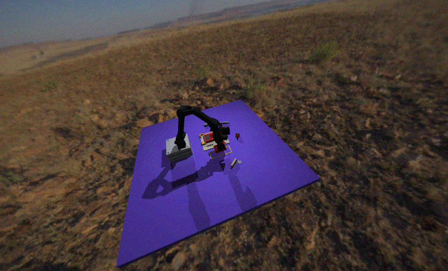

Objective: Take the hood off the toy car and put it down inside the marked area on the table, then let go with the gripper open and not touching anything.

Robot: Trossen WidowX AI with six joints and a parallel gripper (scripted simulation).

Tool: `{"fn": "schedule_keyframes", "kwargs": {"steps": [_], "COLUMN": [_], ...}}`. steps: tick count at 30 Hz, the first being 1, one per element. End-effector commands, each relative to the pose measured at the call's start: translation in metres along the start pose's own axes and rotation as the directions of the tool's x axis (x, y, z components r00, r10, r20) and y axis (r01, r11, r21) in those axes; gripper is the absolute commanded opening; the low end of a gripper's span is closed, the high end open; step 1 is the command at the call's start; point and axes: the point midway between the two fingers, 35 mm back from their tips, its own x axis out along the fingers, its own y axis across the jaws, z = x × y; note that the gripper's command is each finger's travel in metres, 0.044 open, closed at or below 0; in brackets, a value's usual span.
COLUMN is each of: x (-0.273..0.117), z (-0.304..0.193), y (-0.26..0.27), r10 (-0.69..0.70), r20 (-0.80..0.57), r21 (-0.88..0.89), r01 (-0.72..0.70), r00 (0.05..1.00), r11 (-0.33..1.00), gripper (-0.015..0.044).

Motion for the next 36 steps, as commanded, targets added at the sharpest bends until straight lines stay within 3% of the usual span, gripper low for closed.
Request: {"fn": "schedule_keyframes", "kwargs": {"steps": [1,36], "x": [0.005,0.026], "z": [-0.001,-0.004], "y": [0.001,0.002], "r10": [0.006,0.006], "r20": [-0.003,-0.004], "r21": [-0.003,-0.003], "r01": [-0.006,-0.006], "r00": [1.0,1.0], "r11": [1.0,1.0], "gripper": [0.0,0.0]}}
